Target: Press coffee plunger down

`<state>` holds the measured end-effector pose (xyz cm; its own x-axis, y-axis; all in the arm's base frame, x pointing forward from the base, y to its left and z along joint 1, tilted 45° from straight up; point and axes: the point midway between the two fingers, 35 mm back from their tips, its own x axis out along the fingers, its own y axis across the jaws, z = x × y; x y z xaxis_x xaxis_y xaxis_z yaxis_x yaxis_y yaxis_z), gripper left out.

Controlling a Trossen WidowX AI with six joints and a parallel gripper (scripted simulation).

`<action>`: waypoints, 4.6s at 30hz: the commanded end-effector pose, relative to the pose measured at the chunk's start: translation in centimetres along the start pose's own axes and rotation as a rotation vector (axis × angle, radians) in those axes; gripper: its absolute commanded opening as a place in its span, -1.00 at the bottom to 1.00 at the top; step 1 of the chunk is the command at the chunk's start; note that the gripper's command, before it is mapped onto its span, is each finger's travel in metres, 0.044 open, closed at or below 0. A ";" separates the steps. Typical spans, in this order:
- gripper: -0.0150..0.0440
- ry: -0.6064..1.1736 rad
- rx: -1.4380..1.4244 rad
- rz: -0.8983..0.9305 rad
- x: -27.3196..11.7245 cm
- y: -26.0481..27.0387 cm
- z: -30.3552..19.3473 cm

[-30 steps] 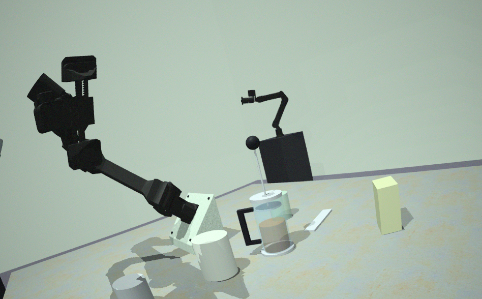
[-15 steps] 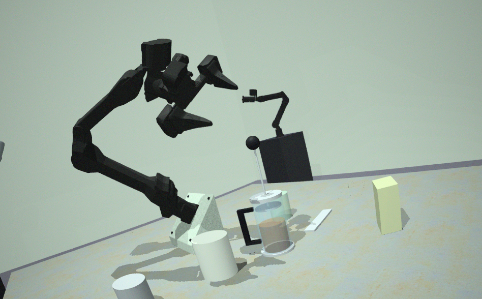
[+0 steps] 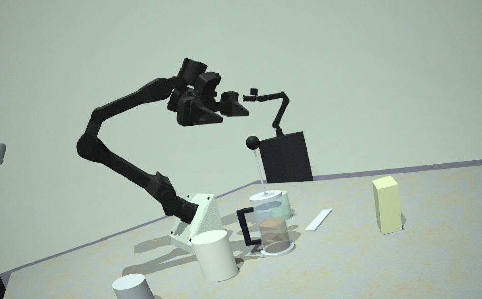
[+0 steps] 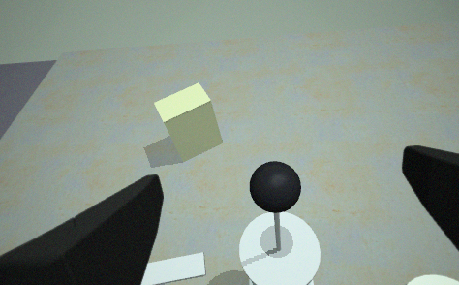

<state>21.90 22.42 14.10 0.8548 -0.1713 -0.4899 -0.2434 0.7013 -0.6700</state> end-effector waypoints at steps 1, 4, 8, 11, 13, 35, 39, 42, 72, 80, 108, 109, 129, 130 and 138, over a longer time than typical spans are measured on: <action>1.00 0.000 -0.020 -0.010 1.4 -0.2 -2.5; 1.00 -0.001 -0.020 -0.010 2.2 -0.2 -3.7; 1.00 -0.001 -0.020 -0.010 2.2 -0.2 -3.6; 1.00 0.000 -0.020 -0.009 2.6 -0.2 -3.6; 1.00 0.000 -0.020 -0.009 2.8 -0.2 -3.6; 1.00 -0.003 -0.019 -0.011 6.2 -0.3 -3.6; 0.73 -0.003 -0.019 -0.011 6.2 -0.3 -3.6; 0.47 -0.003 -0.019 -0.011 6.2 -0.3 -3.6; -0.08 0.000 -0.018 -0.009 7.6 -0.1 -5.1; -0.08 0.001 -0.018 -0.008 8.4 0.0 -6.1; -0.08 -0.001 -0.019 -0.009 11.2 -0.1 -9.8; -0.08 -0.002 -0.019 -0.009 11.3 -0.1 -9.9; -0.08 -0.005 -0.021 -0.014 12.5 -0.4 -10.4; -0.08 -0.005 -0.020 -0.014 12.5 -0.3 -10.4; -0.08 -0.005 -0.020 -0.014 12.6 -0.3 -10.4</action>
<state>27.94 13.20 2.63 0.8662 -0.1662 -0.4713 -0.2378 0.6924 -0.6812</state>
